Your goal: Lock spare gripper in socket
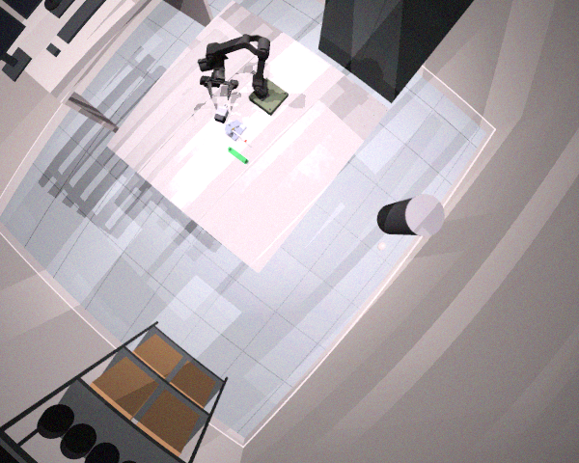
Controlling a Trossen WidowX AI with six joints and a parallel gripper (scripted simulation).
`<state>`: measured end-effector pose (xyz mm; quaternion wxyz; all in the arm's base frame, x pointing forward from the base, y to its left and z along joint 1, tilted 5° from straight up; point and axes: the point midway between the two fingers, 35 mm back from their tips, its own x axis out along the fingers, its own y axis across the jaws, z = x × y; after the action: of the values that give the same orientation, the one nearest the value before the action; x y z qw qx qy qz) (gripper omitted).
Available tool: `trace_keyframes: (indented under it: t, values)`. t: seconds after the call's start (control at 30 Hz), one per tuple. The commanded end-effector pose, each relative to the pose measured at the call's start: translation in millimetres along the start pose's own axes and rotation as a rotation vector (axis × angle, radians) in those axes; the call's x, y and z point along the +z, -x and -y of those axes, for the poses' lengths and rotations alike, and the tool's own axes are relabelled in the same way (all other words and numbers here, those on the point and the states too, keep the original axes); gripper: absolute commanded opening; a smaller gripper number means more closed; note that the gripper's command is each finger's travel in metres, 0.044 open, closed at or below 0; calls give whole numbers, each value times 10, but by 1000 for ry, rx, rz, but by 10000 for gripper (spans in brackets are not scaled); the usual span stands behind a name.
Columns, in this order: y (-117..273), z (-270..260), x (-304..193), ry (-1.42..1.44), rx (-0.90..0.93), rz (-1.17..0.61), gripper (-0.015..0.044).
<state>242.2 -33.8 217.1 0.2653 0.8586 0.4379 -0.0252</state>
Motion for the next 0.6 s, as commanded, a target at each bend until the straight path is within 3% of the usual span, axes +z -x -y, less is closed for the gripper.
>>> trace_keyframes:
  t: [0.0, 0.1, 0.3, 0.57]
  values:
    - [-14, 6, 1, 18, -12, 3, 374]
    - [-204, 102, 17, 272, -182, 25, 300]
    - [-625, 349, 55, 967, -622, -60, 300]
    - [-1119, 598, 46, 1892, -1157, -494, 300]
